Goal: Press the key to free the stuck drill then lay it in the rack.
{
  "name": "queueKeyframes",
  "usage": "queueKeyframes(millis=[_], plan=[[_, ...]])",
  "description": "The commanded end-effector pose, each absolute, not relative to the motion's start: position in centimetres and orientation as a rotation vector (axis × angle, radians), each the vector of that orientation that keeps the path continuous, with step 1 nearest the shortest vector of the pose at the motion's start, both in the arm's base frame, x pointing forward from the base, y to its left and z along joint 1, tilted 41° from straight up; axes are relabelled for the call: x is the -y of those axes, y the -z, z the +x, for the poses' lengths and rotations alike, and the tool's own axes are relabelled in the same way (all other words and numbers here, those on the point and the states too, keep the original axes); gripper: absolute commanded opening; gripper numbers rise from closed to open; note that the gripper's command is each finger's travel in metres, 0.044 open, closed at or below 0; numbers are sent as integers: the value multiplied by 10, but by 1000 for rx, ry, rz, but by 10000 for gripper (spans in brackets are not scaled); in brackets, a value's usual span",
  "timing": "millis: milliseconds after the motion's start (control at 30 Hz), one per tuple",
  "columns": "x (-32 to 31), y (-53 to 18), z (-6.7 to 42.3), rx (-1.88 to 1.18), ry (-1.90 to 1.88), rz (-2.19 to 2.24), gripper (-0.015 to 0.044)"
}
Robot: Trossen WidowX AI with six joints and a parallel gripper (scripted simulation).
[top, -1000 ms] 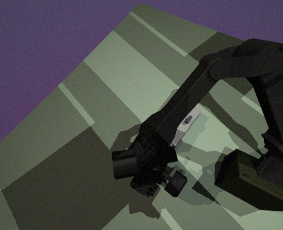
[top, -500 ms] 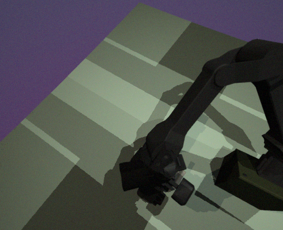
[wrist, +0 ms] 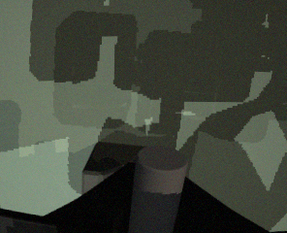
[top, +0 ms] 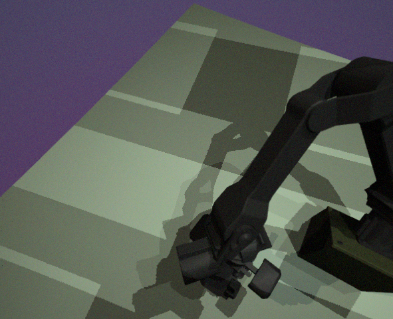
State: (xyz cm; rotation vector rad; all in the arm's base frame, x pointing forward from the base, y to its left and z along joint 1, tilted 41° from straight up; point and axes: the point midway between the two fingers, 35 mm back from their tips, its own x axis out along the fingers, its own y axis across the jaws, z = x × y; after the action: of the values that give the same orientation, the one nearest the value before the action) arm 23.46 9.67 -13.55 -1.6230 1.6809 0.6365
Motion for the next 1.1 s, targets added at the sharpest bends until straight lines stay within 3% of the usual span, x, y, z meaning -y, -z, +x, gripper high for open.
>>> queueKeyframes(millis=[0,1067], plan=[[-98,138,227,-1683,-636,-1619,0],[-73,171,225,-1684,-634,-1621,0]])
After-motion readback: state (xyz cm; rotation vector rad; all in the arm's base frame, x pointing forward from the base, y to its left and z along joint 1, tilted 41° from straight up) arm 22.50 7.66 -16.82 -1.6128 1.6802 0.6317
